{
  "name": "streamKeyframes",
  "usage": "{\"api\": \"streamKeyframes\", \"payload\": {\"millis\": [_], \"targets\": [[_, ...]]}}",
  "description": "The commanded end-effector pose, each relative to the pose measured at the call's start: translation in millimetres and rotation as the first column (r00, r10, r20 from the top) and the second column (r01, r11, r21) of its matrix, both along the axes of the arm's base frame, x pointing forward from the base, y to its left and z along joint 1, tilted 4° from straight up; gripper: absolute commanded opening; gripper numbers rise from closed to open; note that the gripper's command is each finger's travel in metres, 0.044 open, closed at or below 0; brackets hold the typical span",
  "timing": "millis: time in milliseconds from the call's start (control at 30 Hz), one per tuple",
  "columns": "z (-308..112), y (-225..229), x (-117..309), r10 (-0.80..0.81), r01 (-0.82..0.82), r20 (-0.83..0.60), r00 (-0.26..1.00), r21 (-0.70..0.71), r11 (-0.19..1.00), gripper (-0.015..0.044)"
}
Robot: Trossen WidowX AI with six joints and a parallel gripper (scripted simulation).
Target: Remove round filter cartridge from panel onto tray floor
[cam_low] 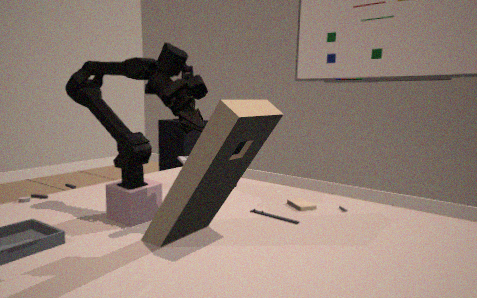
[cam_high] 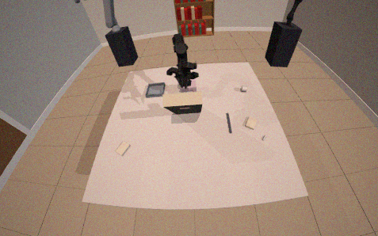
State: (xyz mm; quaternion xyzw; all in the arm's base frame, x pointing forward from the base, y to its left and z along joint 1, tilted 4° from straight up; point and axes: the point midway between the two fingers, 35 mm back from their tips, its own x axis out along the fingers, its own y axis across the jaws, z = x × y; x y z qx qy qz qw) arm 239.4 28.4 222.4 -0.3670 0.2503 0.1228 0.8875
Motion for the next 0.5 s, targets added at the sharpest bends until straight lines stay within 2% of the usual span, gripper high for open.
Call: {"api": "streamKeyframes", "payload": {"millis": [0,100,467], "targets": [[28,2,13,-0.003,0.003,0.012,1.0,0.004,1.0,0.0098],[29,2,13,-0.003,0.003,0.013,1.0,0.004,1.0,0.0098],[107,5,6,-0.003,0.003,0.023,1.0,0.005,1.0,0.0386]]}}
